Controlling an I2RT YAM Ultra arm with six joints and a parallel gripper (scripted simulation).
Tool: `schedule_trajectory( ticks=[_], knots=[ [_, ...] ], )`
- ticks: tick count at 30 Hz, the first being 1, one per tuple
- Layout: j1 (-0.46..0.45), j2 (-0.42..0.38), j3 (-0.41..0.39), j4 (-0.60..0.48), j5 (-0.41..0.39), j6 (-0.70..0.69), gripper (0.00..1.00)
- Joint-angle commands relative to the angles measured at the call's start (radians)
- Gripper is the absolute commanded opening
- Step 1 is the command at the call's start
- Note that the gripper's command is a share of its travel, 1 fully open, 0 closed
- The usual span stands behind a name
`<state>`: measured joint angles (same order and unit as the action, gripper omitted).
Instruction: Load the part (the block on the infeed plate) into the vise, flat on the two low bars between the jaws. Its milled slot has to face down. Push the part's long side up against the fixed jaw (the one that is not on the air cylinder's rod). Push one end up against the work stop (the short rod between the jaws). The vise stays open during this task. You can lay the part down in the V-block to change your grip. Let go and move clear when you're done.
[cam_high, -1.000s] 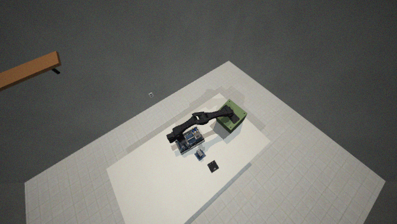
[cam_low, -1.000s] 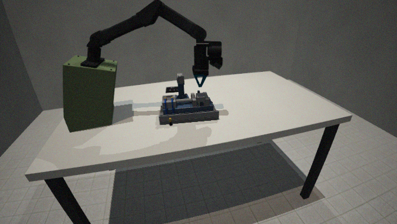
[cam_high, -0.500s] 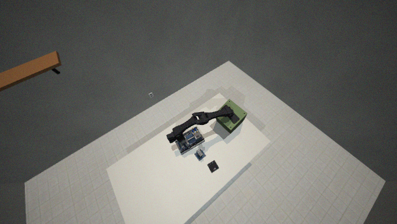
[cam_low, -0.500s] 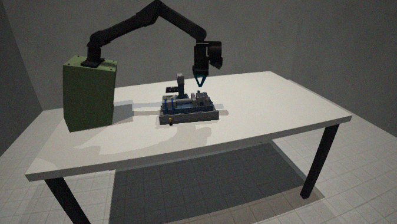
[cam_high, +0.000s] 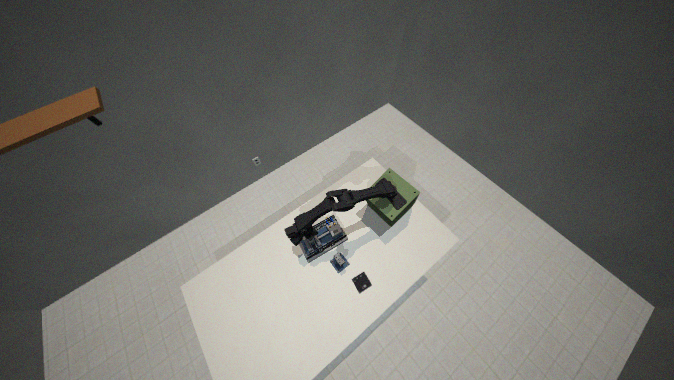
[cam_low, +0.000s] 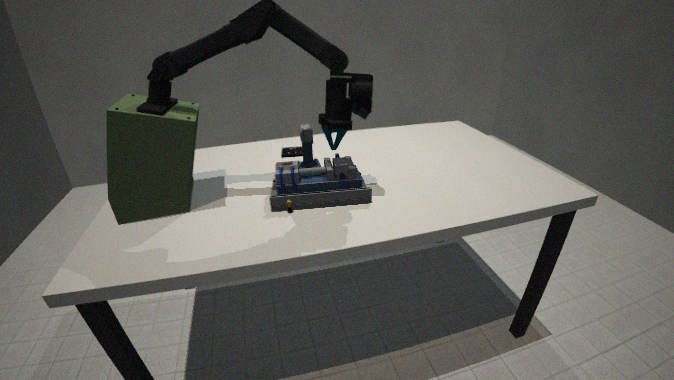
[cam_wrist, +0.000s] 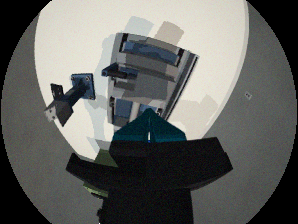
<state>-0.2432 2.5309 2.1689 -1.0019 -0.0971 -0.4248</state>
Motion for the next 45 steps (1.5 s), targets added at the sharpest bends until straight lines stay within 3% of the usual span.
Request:
schedule_trajectory(
  ticks=[1, 9, 12, 14, 26, 29, 32, 37, 45],
  knots=[
    [-0.012, -0.067, -0.018, 0.031, 0.003, -0.184, 0.0],
    [-0.013, -0.096, -0.078, 0.06, 0.003, -0.451, 0.0],
    [-0.014, -0.099, -0.084, 0.066, 0.001, -0.458, 0.0],
    [-0.014, -0.111, -0.109, 0.076, 0.003, -0.59, 0.0],
    [-0.016, -0.158, -0.205, 0.127, 0.003, -0.996, 0.0],
    [-0.016, -0.161, -0.213, 0.131, 0.003, -1.024, 0.0],
    [-0.017, -0.178, -0.247, 0.149, 0.002, -1.179, 0.0],
    [-0.02, -0.193, -0.279, 0.17, -0.003, -1.284, 0.0],
    [-0.022, -0.204, -0.267, 0.186, -0.01, -1.304, 0.0]
  ],
)
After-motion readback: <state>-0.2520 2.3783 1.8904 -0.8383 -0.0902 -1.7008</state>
